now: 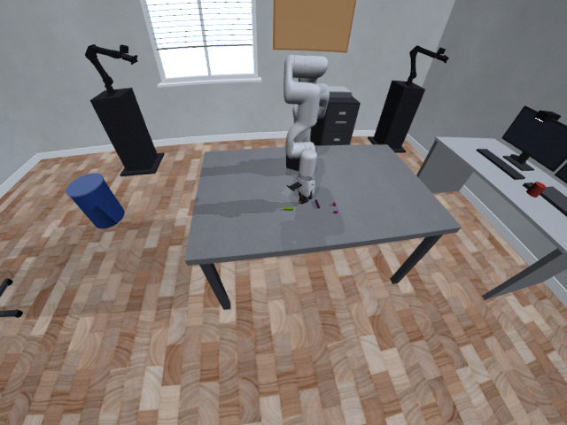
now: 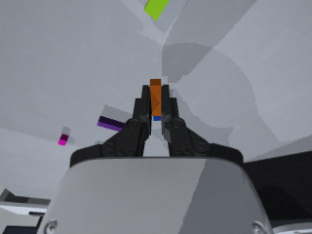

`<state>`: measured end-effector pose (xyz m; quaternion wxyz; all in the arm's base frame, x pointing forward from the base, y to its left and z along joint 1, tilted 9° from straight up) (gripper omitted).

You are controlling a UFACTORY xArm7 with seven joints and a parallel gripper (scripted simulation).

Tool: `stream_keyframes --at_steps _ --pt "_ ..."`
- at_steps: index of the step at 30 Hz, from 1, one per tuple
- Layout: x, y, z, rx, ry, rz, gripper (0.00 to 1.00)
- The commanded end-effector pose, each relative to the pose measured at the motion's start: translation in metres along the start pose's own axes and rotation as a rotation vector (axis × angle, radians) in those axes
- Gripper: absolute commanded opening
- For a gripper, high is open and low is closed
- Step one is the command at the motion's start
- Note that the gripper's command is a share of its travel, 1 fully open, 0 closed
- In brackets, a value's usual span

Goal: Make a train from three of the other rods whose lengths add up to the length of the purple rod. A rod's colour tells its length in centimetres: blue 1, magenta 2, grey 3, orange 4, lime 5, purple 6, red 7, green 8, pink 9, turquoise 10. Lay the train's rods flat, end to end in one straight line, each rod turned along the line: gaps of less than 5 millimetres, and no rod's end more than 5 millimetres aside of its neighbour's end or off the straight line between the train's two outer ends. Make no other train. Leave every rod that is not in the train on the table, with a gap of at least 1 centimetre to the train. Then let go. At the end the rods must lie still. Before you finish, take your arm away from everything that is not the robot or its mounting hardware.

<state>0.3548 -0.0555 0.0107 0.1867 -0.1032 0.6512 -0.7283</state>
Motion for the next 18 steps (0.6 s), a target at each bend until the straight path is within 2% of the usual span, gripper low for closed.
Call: stream_keyframes --at_steps 1,18 --pt "-0.001 0.000 0.001 0.001 0.000 0.003 0.04" --pt "-0.001 0.011 0.001 0.001 0.000 0.003 0.04"
Point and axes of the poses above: the point where the finger pads meet when closed, its own y axis out along the fingers, its own x axis across the jaws, z = x × y, the point moved 4 cm from there along -y, back along the fingers, and after that the axes turned 8 degrees about y, right-handed, at the moved point
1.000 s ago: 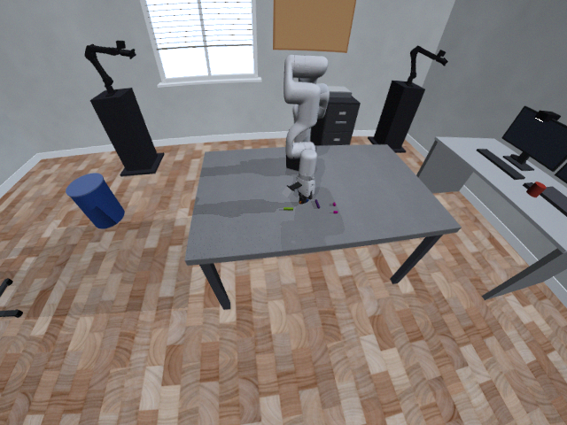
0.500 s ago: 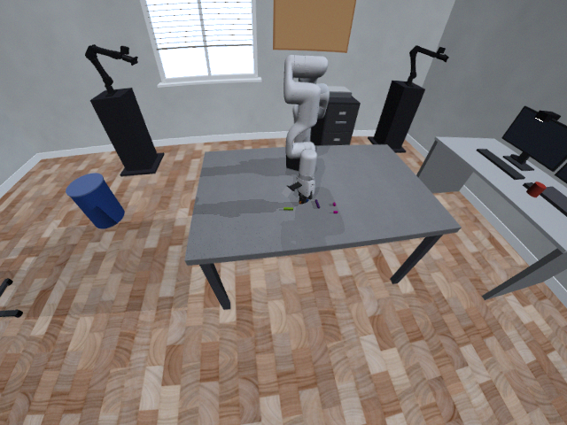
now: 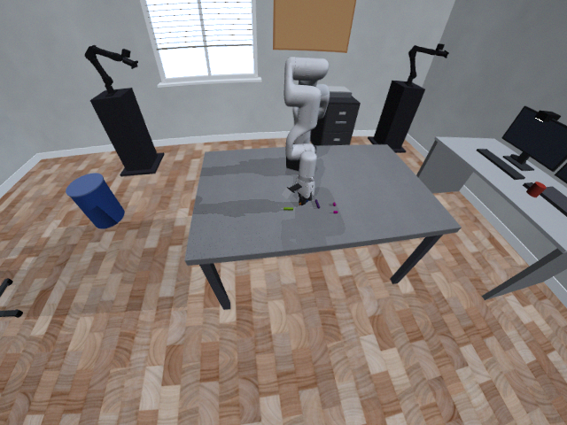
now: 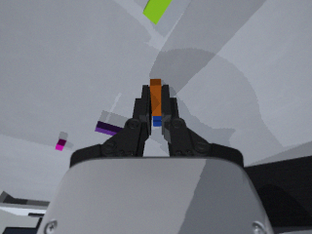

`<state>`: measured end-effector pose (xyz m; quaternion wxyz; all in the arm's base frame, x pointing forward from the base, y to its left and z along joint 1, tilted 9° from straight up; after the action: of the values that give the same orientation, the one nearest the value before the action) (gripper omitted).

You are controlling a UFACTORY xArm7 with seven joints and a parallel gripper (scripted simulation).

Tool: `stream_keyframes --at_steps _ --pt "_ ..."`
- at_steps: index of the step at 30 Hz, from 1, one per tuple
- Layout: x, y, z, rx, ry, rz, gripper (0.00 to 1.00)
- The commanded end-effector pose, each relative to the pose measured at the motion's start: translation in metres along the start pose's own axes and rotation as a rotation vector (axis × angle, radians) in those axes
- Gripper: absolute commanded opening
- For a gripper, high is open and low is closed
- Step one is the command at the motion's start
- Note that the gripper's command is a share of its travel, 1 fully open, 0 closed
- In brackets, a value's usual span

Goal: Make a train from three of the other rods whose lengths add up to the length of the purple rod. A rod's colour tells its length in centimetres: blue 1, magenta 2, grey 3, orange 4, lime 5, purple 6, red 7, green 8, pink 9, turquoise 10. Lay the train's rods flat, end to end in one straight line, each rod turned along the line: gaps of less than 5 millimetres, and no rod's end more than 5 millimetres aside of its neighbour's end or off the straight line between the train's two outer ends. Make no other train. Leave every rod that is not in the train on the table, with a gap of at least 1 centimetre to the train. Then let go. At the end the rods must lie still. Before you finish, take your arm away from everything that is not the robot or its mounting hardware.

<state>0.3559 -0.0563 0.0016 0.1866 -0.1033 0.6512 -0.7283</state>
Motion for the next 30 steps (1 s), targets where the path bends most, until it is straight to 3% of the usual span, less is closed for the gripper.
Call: stream_keyframes --at_steps 1,30 --pt "-0.0011 0.0019 0.0006 0.001 0.000 0.003 0.04" --pt "-0.0011 0.0027 0.0006 0.001 0.000 0.003 0.04"
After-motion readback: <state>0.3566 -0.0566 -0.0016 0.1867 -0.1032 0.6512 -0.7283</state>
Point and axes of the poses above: the point where the finger pads meet when closed, its own y axis out along the fingers, its own x axis across the jaws, z = x × y, the point moved 4 cm from there along -y, back along the fingers, and after that the axes turned 8 degrees about y, right-handed, at the moved point
